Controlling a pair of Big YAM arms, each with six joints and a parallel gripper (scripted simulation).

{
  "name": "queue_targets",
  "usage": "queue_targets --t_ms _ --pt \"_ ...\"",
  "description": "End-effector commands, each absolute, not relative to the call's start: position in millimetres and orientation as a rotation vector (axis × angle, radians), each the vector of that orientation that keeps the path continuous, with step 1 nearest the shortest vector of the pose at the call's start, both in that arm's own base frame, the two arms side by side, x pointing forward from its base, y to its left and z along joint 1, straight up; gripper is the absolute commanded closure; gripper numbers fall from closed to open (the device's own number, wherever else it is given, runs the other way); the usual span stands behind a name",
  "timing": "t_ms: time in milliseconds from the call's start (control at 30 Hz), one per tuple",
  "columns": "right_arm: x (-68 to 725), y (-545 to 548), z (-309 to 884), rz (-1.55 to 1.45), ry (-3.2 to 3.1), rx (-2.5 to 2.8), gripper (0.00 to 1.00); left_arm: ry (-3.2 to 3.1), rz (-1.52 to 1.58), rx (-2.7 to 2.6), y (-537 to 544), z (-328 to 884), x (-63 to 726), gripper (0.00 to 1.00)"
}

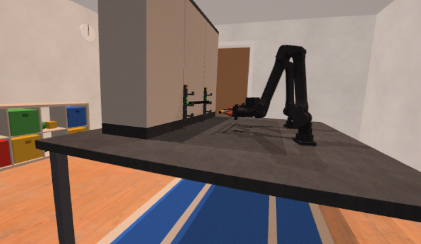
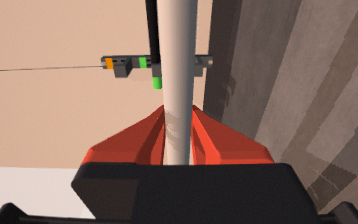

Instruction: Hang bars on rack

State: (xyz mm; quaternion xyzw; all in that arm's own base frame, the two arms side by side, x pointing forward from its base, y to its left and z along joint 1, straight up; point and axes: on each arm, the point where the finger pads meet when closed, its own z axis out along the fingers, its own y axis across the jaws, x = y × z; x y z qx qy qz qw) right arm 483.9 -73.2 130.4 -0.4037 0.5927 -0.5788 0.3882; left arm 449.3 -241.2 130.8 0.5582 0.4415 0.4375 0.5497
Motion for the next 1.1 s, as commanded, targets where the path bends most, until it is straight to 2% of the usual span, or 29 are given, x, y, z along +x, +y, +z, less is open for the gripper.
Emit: queue_targets --t_ms 0,1067 --pt "483.2 -77.4 148.3 -1.515 1.476 -0.979 1.0 1.021 1.071 1.245 -236.6 158.1 451.1 1.0" --pt "475.4 -74.3 141.6 -1.515 1.476 -0.979 1.0 1.021 1.071 1.245 -234.6 150.9 442.0 1.0"
